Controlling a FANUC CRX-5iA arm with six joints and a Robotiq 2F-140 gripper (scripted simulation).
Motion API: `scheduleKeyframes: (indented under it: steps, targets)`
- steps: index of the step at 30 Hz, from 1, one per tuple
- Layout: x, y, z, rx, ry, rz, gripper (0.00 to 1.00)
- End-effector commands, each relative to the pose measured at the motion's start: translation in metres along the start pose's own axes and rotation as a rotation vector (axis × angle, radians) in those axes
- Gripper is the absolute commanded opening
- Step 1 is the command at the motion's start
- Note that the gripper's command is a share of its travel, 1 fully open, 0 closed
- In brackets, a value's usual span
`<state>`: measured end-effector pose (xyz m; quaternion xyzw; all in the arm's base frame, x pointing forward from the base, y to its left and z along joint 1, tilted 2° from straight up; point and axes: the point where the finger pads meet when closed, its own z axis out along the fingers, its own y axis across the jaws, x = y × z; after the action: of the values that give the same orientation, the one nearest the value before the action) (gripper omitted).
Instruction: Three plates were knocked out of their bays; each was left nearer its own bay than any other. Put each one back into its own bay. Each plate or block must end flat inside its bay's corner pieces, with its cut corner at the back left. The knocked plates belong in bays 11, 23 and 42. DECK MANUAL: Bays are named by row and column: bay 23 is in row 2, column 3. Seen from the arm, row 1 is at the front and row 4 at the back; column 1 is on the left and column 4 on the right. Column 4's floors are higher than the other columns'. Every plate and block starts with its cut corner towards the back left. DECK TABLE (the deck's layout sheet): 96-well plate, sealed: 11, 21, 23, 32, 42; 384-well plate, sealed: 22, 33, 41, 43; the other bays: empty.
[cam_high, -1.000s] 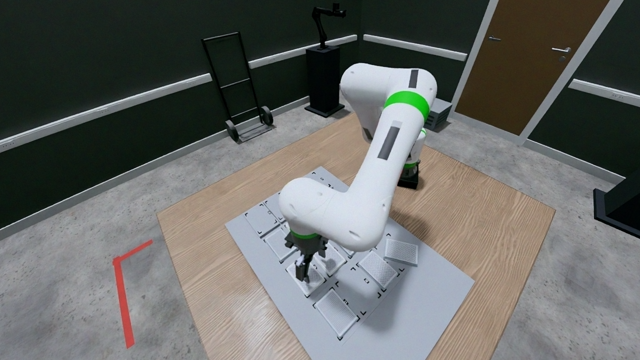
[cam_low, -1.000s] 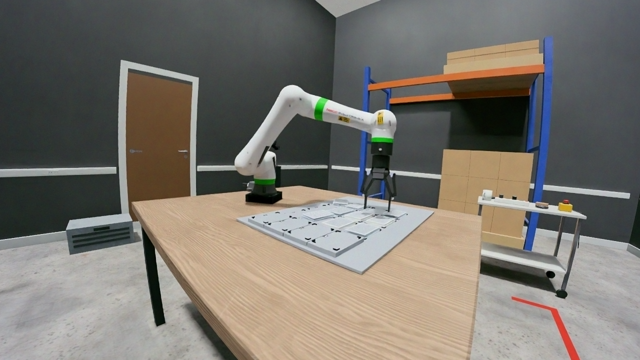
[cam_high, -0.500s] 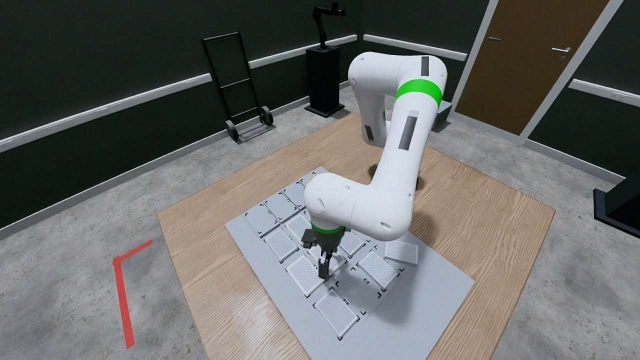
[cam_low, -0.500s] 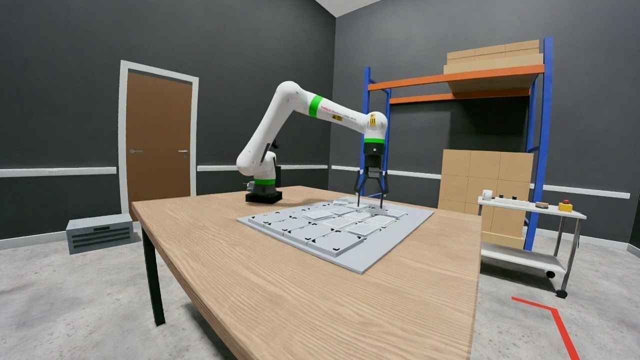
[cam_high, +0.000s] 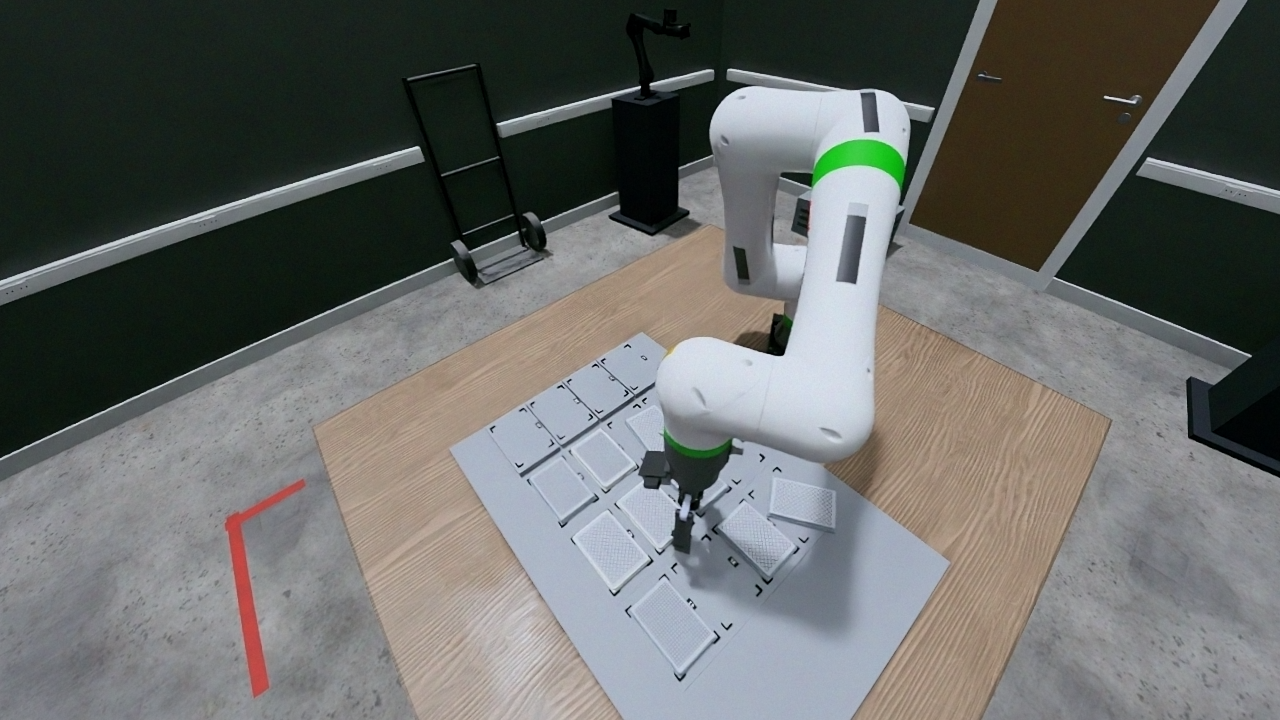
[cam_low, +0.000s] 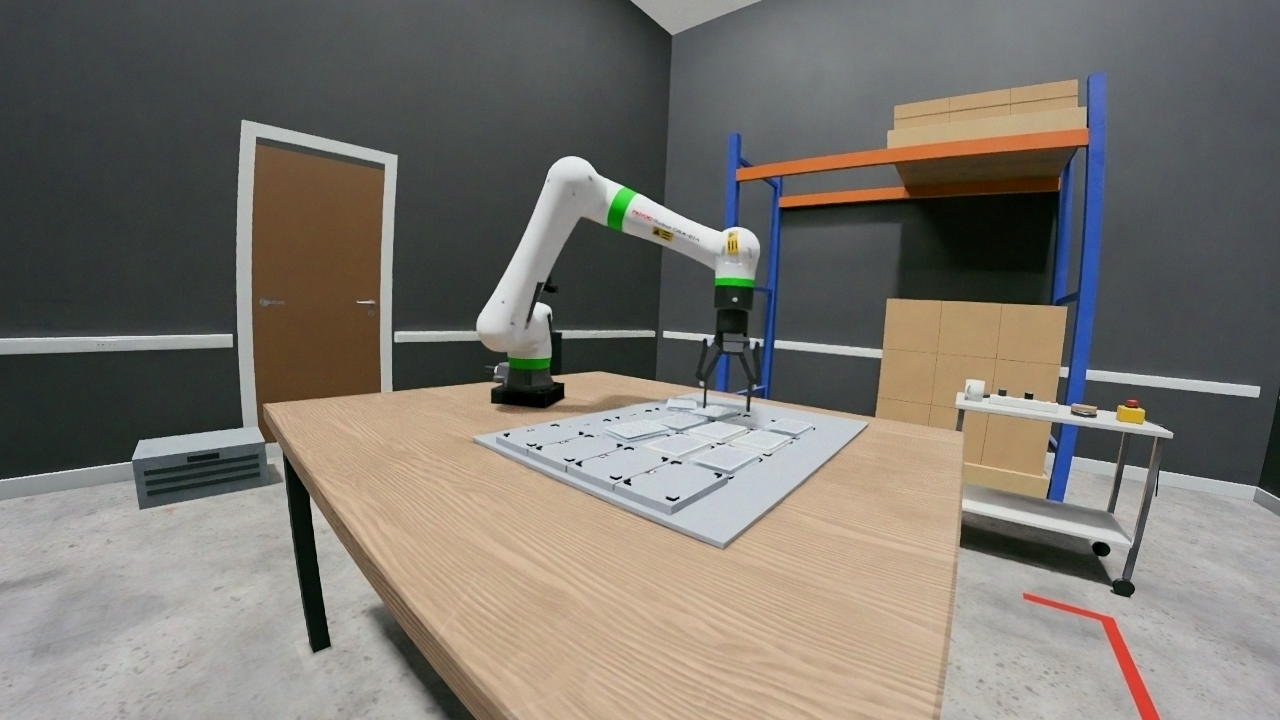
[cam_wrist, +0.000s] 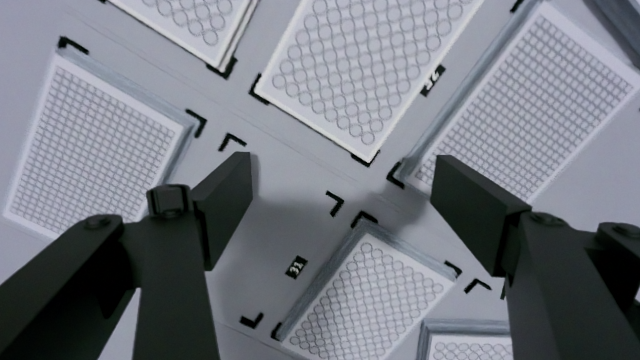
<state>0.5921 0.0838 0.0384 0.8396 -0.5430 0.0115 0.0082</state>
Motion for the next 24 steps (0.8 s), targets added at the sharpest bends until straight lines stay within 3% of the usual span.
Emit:
scheduleKeyframes:
  steps: [1, 24]
  targets:
    - [-0.004, 0.002, -0.001, 0.003, 0.001, 0.000, 0.70]
    - [-0.077, 0.044, -0.001, 0.003, 0.001, 0.000, 0.70]
